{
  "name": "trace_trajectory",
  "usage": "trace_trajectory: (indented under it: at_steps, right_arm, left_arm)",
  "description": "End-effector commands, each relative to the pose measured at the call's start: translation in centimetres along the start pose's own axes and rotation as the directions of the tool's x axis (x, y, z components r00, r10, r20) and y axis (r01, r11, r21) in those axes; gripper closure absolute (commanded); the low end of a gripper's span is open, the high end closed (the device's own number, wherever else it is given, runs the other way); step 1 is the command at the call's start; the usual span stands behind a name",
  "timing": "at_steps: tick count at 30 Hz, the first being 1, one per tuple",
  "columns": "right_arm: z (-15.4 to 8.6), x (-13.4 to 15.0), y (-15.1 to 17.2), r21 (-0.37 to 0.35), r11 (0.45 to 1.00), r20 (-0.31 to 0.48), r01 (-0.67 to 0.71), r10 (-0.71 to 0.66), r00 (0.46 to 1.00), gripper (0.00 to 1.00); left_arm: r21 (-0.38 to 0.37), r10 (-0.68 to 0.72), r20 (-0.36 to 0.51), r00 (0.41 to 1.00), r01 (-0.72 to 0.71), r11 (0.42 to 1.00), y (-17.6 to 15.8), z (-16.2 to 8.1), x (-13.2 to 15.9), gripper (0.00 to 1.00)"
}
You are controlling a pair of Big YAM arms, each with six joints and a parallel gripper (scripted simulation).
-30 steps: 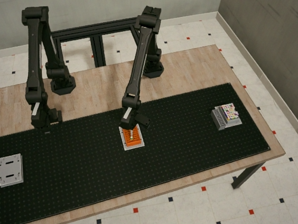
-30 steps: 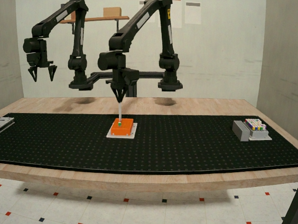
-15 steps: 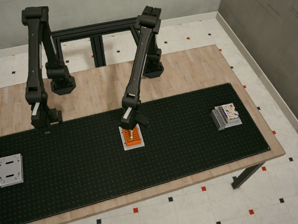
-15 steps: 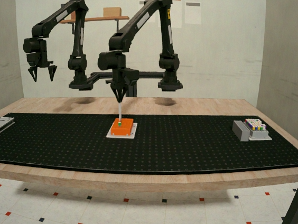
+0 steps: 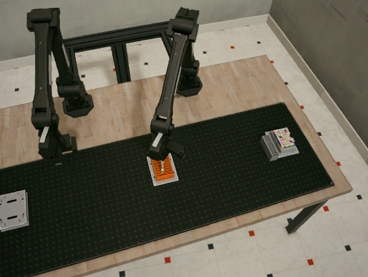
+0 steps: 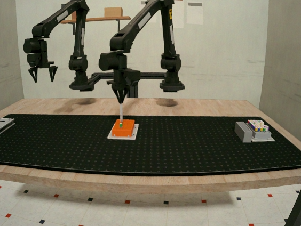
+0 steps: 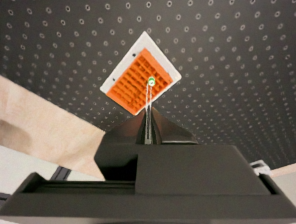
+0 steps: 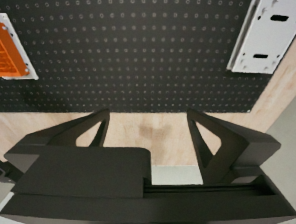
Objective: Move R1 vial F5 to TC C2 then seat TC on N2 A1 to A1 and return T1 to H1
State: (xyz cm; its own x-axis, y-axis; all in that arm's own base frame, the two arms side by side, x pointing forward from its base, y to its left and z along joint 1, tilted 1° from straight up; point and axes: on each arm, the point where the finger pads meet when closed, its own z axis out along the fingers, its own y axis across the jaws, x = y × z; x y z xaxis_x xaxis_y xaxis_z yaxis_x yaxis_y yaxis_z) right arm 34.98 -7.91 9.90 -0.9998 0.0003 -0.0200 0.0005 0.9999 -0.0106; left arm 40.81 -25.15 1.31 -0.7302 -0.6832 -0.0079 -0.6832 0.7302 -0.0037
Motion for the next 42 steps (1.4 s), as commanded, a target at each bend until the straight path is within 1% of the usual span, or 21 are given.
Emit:
trace_trajectory:
  at_steps: [1, 7, 9, 12, 17, 22, 24, 25, 27, 32, 38, 41, 42]
  right_arm:
    - [0.0, -0.1, 0.0, -0.004, 1.0, -0.014, 0.008, -0.008, 1.0, 0.0]
    - [0.0, -0.1, 0.0, -0.004, 1.0, -0.014, 0.008, -0.008, 1.0, 0.0]
    - [0.0, -0.1, 0.0, -0.004, 1.0, -0.014, 0.008, -0.008, 1.0, 0.0]
    - [0.0, -0.1, 0.0, -0.004, 1.0, -0.014, 0.008, -0.008, 1.0, 0.0]
    - [0.0, -0.1, 0.0, -0.004, 1.0, -0.014, 0.008, -0.008, 1.0, 0.0]
    - [0.0, -0.1, 0.0, -0.004, 1.0, -0.014, 0.008, -0.008, 1.0, 0.0]
    - [0.0, -0.1, 0.0, -0.004, 1.0, -0.014, 0.008, -0.008, 1.0, 0.0]
    - [0.0, -0.1, 0.0, -0.004, 1.0, -0.014, 0.008, -0.008, 1.0, 0.0]
    - [0.0, -0.1, 0.0, -0.004, 1.0, -0.014, 0.008, -0.008, 1.0, 0.0]
    - [0.0, -0.1, 0.0, -0.004, 1.0, -0.014, 0.008, -0.008, 1.0, 0.0]
    - [0.0, -0.1, 0.0, -0.004, 1.0, -0.014, 0.008, -0.008, 1.0, 0.0]
    - [0.0, -0.1, 0.0, -0.004, 1.0, -0.014, 0.008, -0.008, 1.0, 0.0]
    - [0.0, -0.1, 0.0, -0.004, 1.0, -0.014, 0.008, -0.008, 1.0, 0.0]
  left_arm:
    - [0.08, 0.001, 0.021, 1.0, -0.003, 0.997, -2.6, -3.4, -1.0, 0.93]
    - [0.08, 0.001, 0.021, 1.0, -0.003, 0.997, -2.6, -3.4, -1.0, 0.93]
    - [0.066, 0.052, 0.019, 0.998, -0.054, 0.996, -1.8, -3.2, -1.4, 0.93]
    - [0.022, 0.133, 0.004, 0.991, -0.133, 0.991, 0.5, -1.8, -1.2, 0.93]
    - [0.028, 0.263, 0.009, 0.965, -0.264, 0.964, 0.7, -2.1, -1.9, 0.93]
    - [0.019, 0.389, 0.006, 0.921, -0.389, 0.921, 1.6, -2.1, -2.4, 0.93]
    - [0.019, 0.389, 0.006, 0.921, -0.389, 0.921, 1.6, -2.1, -2.4, 0.93]
    - [0.046, 0.413, 0.032, 0.91, -0.414, 0.909, 0.3, -3.0, -3.0, 0.93]
    - [0.023, 0.462, 0.012, 0.887, -0.462, 0.887, 1.8, -2.1, -2.8, 0.93]
    - [0.017, 0.576, 0.011, 0.818, -0.576, 0.818, 2.5, -2.1, -3.3, 0.93]
    - [0.012, 0.698, 0.012, 0.716, -0.699, 0.715, 3.2, -2.2, -4.0, 0.93]
    - [0.013, 0.703, 0.016, 0.711, -0.703, 0.711, 3.1, -2.3, -4.2, 0.93]
    - [0.017, 0.702, 0.028, 0.711, -0.703, 0.711, 2.8, -2.7, -4.5, 0.93]
